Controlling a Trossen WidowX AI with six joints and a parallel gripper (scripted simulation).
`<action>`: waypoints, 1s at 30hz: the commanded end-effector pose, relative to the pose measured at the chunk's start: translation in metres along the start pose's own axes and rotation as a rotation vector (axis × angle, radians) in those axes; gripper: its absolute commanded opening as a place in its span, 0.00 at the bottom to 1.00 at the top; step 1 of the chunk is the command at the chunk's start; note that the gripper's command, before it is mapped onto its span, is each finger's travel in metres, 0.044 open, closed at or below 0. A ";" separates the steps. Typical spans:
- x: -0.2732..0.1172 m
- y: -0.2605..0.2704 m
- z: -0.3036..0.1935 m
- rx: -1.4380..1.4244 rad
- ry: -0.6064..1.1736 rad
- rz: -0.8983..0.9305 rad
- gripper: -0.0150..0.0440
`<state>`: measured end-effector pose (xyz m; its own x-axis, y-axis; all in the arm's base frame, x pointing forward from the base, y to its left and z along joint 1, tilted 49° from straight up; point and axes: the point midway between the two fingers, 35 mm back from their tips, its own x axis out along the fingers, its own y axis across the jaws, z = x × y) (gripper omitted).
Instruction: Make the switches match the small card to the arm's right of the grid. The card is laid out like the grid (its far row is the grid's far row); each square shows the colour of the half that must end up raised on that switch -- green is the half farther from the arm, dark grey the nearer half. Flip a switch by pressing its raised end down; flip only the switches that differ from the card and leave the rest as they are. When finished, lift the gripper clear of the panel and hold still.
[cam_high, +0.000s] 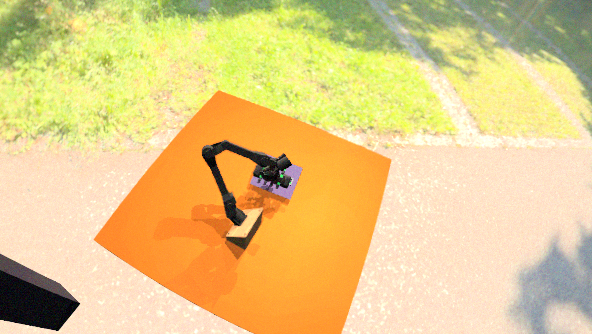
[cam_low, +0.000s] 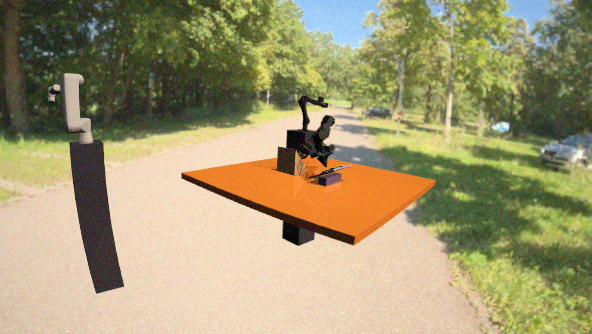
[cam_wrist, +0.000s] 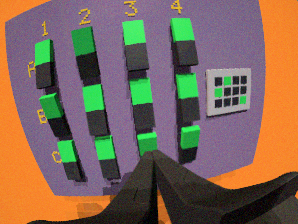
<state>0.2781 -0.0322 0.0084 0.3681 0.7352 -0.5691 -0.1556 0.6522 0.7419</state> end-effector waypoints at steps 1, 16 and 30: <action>0.005 0.001 -0.002 0.010 0.001 0.006 0.25; 0.015 0.001 -0.001 0.010 0.000 0.006 0.25; 0.016 0.001 -0.001 0.010 0.000 0.006 0.25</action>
<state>0.2825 -0.0205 -0.0002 0.3659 0.7369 -0.5684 -0.1533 0.6501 0.7442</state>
